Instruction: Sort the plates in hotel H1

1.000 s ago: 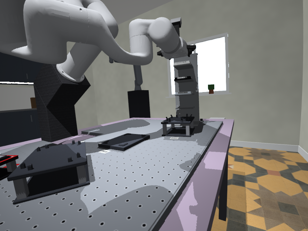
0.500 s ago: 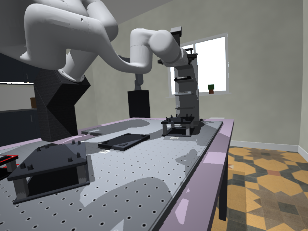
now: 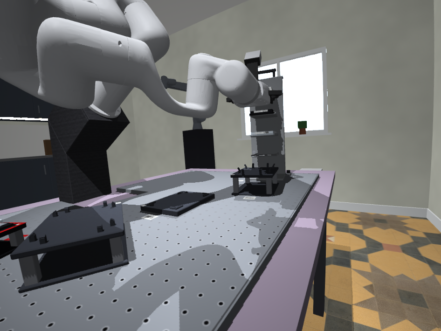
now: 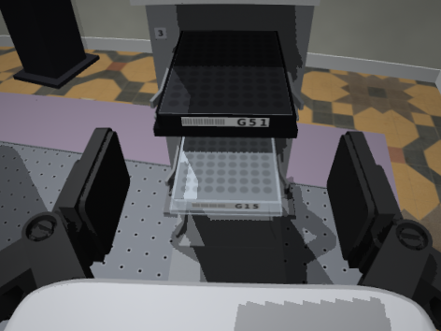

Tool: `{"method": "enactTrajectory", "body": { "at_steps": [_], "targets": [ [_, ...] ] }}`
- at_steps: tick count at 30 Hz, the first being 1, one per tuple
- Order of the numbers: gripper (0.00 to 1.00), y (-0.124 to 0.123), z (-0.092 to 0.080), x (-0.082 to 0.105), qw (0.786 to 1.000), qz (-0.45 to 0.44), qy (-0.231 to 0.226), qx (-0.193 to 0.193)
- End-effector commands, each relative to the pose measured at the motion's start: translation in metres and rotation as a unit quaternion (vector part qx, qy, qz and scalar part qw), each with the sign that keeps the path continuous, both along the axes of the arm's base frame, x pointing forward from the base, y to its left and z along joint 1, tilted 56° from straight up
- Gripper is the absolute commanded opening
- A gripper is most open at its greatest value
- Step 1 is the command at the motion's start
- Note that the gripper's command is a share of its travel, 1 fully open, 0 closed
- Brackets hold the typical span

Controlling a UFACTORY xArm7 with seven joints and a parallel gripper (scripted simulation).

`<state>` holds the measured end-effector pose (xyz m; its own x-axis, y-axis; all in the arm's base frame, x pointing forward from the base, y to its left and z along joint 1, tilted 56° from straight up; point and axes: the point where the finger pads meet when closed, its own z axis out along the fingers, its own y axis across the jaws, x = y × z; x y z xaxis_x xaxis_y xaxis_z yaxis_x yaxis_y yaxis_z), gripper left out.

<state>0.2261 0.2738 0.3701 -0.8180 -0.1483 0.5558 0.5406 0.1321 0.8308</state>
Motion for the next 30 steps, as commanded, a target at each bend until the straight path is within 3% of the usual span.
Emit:
{"method": "enactTrajectory", "body": {
  "at_steps": [1, 11, 30],
  "targets": [
    [1.00, 0.003, 0.000, -0.001, 1.000, 0.001, -0.002, 0.000],
    [1.00, 0.029, -0.001, -0.006, 1.000, 0.001, -0.002, 0.000],
    [1.00, 0.030, -0.001, -0.006, 1.000, 0.001, -0.002, 0.000]
  ]
}}
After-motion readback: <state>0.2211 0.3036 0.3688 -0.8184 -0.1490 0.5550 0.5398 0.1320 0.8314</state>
